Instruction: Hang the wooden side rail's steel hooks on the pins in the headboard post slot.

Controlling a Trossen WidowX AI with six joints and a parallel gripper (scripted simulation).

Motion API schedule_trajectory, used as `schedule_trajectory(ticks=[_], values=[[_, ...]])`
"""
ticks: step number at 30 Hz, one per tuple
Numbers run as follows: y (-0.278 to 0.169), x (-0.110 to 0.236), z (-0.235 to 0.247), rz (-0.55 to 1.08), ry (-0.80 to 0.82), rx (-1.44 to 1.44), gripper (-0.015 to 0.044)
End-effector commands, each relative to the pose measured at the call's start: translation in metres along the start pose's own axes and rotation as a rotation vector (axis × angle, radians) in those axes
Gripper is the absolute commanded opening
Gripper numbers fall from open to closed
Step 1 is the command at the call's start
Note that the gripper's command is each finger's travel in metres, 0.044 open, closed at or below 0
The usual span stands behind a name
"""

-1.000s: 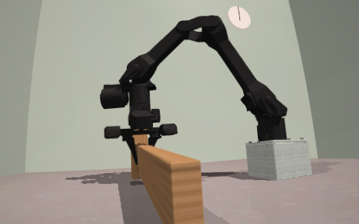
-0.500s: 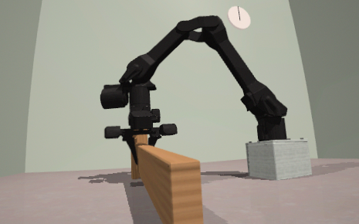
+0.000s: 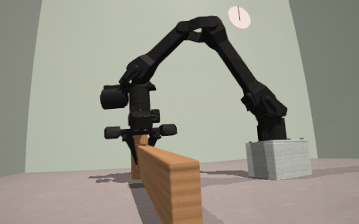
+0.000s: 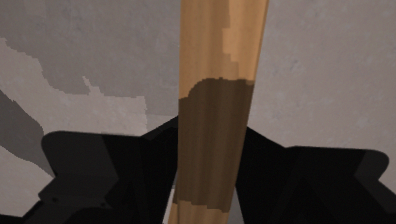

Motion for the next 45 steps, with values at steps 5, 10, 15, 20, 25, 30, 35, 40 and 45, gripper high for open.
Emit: schedule_trajectory(ticks=[5,10,15,20,25,30,35,40,45], values=[[-0.0030,0.0074,-0.0023,0.013,-0.018,0.003,0.0000],[-0.0036,0.0074,-0.0025,0.013,-0.018,0.003,0.0000],[-0.0042,0.0068,-0.0026,0.013,-0.018,0.003,0.0000],[-0.0047,0.0063,-0.0022,0.013,-0.018,0.003,0.0000],[-0.0053,0.0058,-0.0024,0.013,-0.018,0.003,0.0000],[-0.0057,0.0060,-0.0026,0.013,-0.018,0.003,0.0000],[-0.0062,0.0066,-0.0023,0.013,-0.018,0.003,0.0000],[-0.0067,0.0071,-0.0016,0.013,-0.018,0.003,0.0000],[-0.0071,0.0075,-0.0014,0.013,-0.018,0.003,0.0000]])
Point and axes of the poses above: the point midway between the two fingers, 35 mm back from their tips, its own x axis back along the fingers, its own z axis across the jaws, y = z × x, the point moved 7 cm from there along x, back along the fingers, and after that the axes turned 13 degrees about x, right-handed, at the moved point
